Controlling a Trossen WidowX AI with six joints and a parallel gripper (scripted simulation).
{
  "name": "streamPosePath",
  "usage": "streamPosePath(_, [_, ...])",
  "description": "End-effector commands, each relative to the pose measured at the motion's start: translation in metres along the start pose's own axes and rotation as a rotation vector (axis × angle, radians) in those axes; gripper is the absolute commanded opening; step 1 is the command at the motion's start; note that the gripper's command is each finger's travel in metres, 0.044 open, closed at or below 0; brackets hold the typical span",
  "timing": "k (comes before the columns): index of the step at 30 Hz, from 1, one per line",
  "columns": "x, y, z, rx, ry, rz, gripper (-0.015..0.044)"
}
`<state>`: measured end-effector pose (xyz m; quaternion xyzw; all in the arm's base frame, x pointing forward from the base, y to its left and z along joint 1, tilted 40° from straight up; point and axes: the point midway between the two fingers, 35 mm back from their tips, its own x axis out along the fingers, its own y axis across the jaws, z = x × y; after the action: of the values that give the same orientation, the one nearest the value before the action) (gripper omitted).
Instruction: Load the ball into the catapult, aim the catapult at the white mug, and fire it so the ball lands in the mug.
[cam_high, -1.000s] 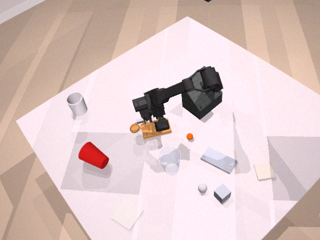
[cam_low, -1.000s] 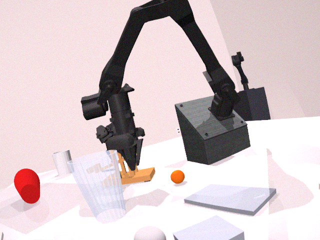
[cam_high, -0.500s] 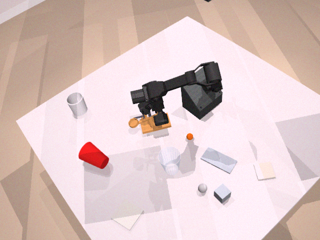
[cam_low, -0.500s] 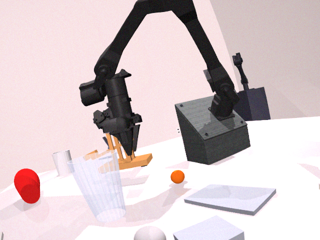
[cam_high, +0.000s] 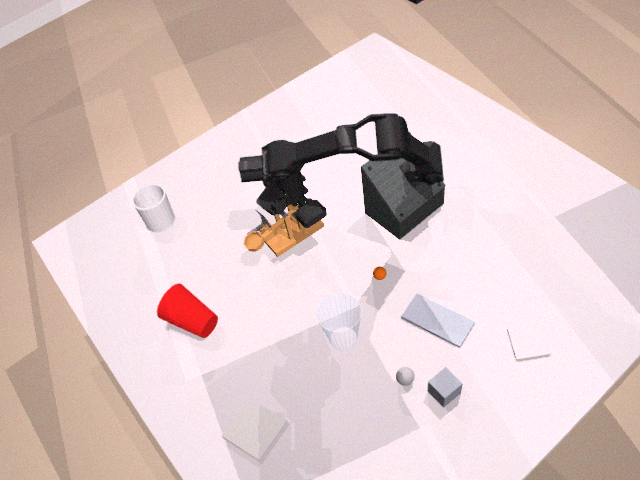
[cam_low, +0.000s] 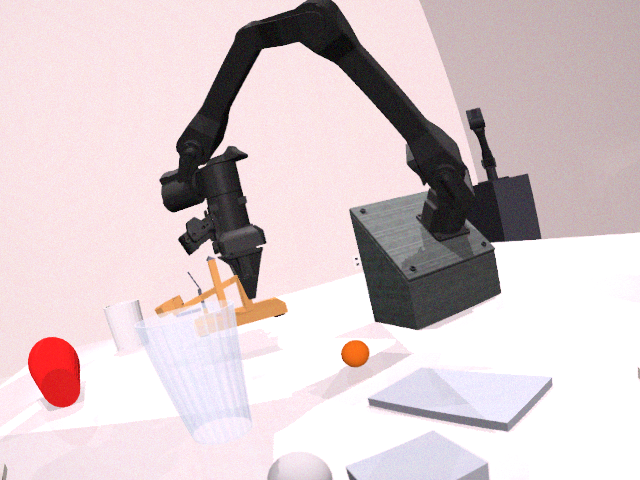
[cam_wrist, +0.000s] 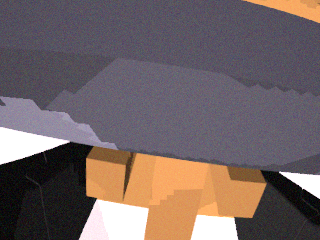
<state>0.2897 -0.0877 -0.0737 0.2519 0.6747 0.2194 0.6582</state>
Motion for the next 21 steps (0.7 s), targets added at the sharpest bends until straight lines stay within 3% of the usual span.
streamPosePath(1, [-0.006,-0.031,0.000,-0.130,-0.014,-0.012,0.0000])
streamPosePath(13, [0.001,-0.123,-0.019,-0.532,-0.011,-0.007,0.0000])
streamPosePath(21, [0.001,-0.133,-0.018,-0.556,-0.011,-0.007,0.0000])
